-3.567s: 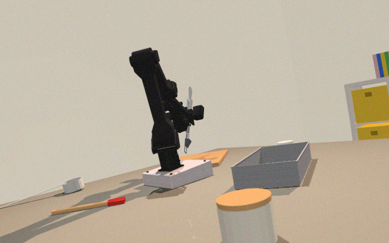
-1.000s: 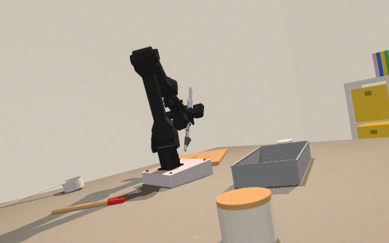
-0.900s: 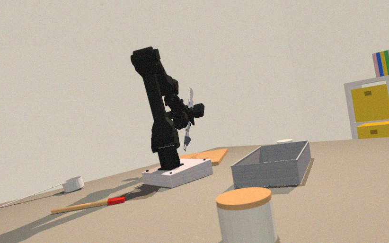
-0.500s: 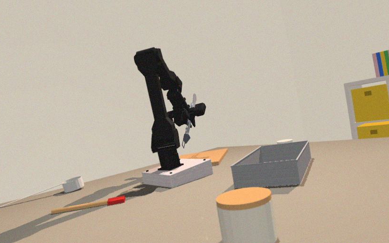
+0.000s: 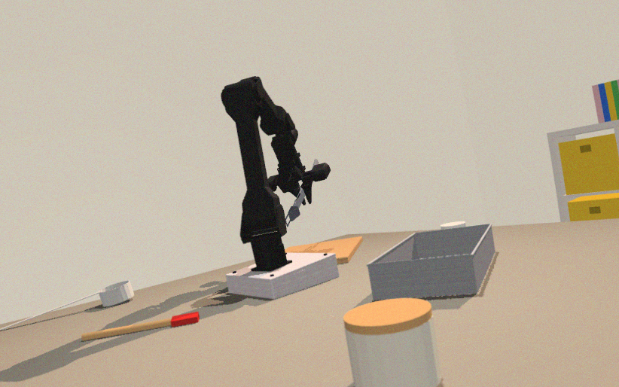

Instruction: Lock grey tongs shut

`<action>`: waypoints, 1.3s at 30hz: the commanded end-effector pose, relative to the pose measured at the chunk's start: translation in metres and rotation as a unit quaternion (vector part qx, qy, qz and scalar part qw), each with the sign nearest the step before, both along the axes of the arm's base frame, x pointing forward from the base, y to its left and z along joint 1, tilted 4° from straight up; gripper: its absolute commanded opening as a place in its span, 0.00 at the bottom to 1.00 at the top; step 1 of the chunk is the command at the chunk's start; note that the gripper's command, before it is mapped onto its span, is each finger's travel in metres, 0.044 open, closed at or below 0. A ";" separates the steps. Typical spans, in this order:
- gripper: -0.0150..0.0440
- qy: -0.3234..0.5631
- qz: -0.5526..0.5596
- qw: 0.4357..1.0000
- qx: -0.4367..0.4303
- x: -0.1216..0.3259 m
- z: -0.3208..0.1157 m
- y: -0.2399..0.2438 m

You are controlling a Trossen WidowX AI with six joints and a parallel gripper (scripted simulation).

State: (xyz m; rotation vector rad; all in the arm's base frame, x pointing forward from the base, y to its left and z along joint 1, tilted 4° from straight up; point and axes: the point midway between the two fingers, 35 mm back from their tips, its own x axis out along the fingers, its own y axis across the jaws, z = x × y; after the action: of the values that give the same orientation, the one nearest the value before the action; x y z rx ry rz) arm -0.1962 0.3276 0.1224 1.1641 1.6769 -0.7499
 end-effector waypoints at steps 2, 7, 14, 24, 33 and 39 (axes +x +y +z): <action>0.00 -0.008 -0.005 0.999 -0.039 0.001 0.004 0.002; 0.00 -0.019 -0.008 0.997 -0.078 0.003 0.005 0.000; 0.00 -0.033 -0.014 0.991 -0.133 0.006 0.008 -0.003; 0.00 -0.049 -0.025 0.977 -0.206 0.011 0.015 -0.009; 0.00 -0.049 -0.025 0.977 -0.207 0.011 0.015 -0.009; 0.00 -0.049 -0.025 0.977 -0.207 0.011 0.011 -0.008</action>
State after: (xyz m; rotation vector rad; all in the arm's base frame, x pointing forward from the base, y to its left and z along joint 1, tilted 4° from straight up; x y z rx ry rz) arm -0.1845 0.3182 0.1348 0.9311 1.3272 -0.9949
